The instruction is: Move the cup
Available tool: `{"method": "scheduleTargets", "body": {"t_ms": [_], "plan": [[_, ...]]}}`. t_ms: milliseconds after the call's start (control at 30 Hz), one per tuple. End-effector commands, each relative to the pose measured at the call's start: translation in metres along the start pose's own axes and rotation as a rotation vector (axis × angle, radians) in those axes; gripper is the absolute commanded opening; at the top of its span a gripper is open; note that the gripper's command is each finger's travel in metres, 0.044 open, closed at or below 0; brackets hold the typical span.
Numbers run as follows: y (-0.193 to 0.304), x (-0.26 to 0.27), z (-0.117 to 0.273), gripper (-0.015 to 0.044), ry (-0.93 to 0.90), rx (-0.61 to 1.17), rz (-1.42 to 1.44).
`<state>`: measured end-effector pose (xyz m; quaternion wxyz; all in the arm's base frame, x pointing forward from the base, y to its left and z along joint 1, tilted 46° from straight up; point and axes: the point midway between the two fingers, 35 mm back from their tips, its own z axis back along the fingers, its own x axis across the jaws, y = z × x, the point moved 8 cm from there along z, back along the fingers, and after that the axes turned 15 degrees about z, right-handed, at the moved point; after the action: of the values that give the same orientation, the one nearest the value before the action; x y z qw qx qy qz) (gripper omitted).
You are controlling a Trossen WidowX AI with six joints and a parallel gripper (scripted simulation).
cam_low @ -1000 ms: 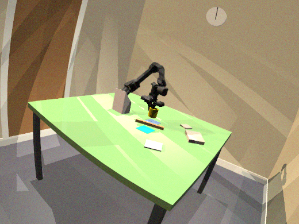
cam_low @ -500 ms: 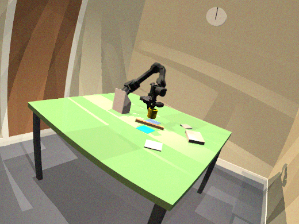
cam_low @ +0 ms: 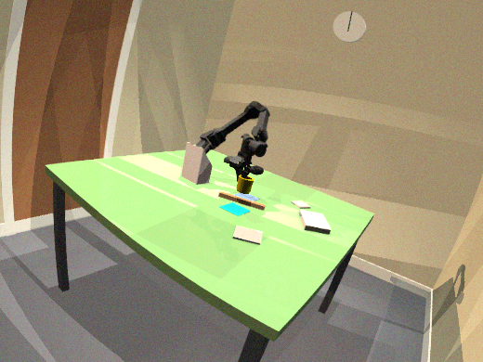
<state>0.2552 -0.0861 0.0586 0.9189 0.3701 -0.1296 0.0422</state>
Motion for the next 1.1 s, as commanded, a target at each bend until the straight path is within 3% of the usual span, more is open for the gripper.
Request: {"method": "scheduleTargets", "body": {"t_ms": [0,1067], "plan": [[-0.008,0.002,0.002,0.0000,-0.003,-0.009,0.009],[-0.067,0.009,0.005,0.0000,-0.003,-0.011,0.011]]}}
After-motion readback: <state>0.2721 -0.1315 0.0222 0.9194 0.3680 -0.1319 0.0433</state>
